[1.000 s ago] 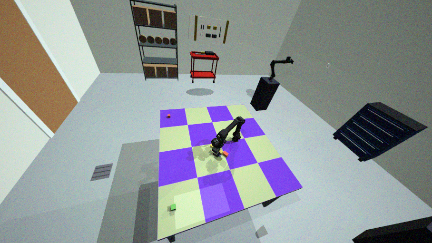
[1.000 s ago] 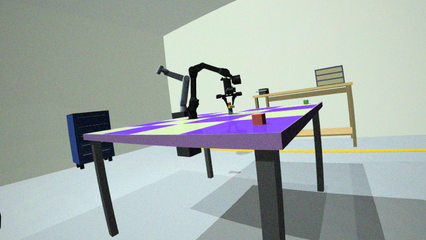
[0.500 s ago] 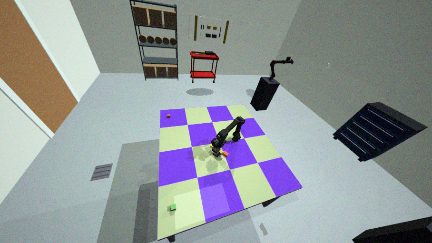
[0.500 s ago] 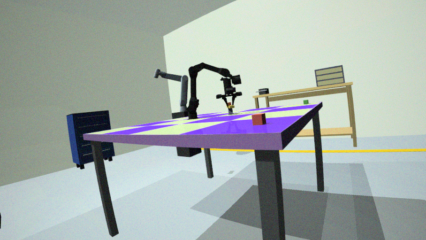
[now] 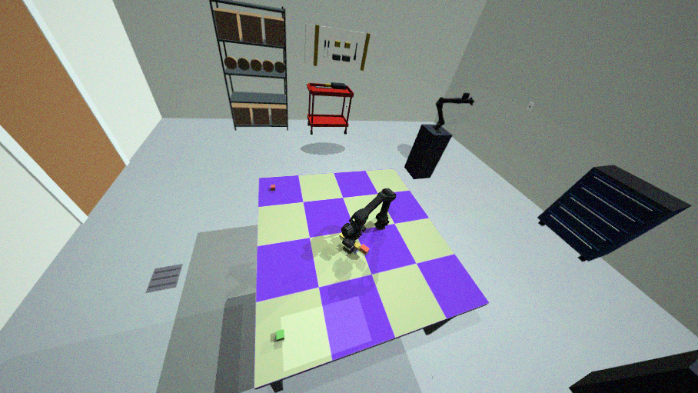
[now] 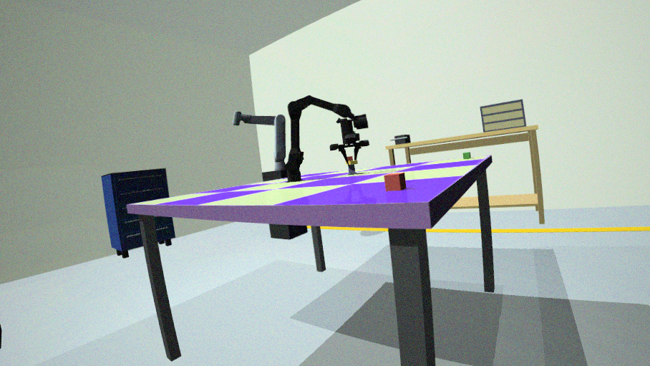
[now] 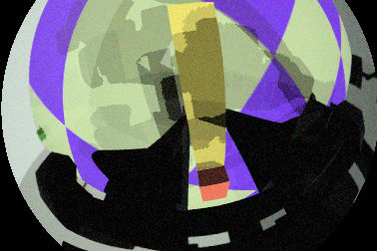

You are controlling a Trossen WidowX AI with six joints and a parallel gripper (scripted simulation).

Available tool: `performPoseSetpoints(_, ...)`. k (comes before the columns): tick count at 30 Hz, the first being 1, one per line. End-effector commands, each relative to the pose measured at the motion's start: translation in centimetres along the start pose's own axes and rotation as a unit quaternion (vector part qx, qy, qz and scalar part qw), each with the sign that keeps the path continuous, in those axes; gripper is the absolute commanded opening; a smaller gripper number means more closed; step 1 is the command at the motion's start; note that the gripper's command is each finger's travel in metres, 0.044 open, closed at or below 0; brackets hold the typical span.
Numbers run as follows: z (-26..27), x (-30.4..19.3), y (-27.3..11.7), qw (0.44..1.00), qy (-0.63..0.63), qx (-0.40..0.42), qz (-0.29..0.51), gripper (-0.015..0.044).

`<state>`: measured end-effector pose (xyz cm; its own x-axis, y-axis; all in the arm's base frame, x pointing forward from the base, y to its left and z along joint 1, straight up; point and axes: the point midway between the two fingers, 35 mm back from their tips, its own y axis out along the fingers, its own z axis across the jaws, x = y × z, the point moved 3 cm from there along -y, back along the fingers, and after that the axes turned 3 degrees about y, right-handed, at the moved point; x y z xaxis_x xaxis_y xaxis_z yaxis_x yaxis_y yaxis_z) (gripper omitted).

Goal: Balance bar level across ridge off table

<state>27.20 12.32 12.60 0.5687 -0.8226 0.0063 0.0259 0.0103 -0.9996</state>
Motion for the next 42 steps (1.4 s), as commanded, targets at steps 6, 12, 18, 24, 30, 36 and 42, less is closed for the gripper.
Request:
performPoseSetpoints(6,-0.01,0.0,0.0,1.0,0.0,0.0,0.0,0.0171)
performPoseSetpoints(12,-0.01,0.0,0.0,1.0,0.0,0.0,0.0,0.0172)
performPoseSetpoints(18,-0.01,0.0,0.0,1.0,0.0,0.0,0.0,0.0173)
performPoseSetpoints(24,-0.01,0.0,0.0,1.0,0.0,0.0,0.0,0.0185)
performPoseSetpoints(30,-0.01,0.0,0.0,1.0,0.0,0.0,0.0,0.0185)
performPoseSetpoints(36,-0.01,0.0,0.0,1.0,0.0,0.0,0.0,0.0316)
performPoseSetpoints(42,-0.01,0.0,0.0,1.0,0.0,0.0,0.0,0.044)
